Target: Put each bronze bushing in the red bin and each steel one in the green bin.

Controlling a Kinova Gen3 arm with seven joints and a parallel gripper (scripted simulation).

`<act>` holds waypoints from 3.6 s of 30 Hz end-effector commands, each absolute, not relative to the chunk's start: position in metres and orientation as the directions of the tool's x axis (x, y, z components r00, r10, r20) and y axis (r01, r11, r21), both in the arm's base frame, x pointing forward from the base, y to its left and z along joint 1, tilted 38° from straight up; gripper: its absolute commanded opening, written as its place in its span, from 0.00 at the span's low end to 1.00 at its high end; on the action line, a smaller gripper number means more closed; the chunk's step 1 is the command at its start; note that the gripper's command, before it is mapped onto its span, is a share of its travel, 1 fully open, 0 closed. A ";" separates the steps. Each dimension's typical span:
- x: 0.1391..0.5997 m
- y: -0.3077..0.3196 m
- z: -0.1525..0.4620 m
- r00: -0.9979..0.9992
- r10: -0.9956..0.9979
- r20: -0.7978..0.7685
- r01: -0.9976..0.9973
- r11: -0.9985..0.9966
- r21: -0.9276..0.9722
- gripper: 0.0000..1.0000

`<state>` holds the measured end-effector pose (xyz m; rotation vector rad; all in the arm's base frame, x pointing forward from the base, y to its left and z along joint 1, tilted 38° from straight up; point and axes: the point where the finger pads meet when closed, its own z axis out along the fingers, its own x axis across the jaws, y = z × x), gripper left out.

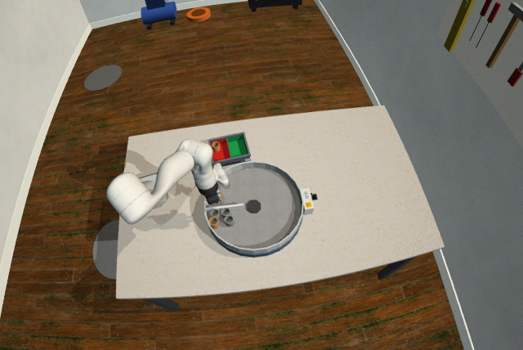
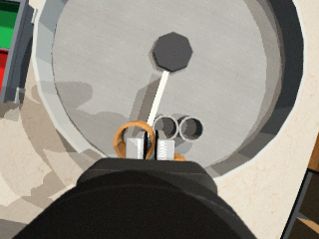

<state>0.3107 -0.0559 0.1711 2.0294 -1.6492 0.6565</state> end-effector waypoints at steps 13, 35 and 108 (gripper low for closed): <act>0.323 0.016 0.116 0.486 -0.669 0.562 -0.870 -0.430 0.240 0.00; 0.340 0.124 0.036 0.855 -0.367 0.366 -0.512 -0.707 0.488 0.00; 0.358 0.130 -0.076 0.964 -0.157 0.216 -0.256 -0.781 0.569 0.00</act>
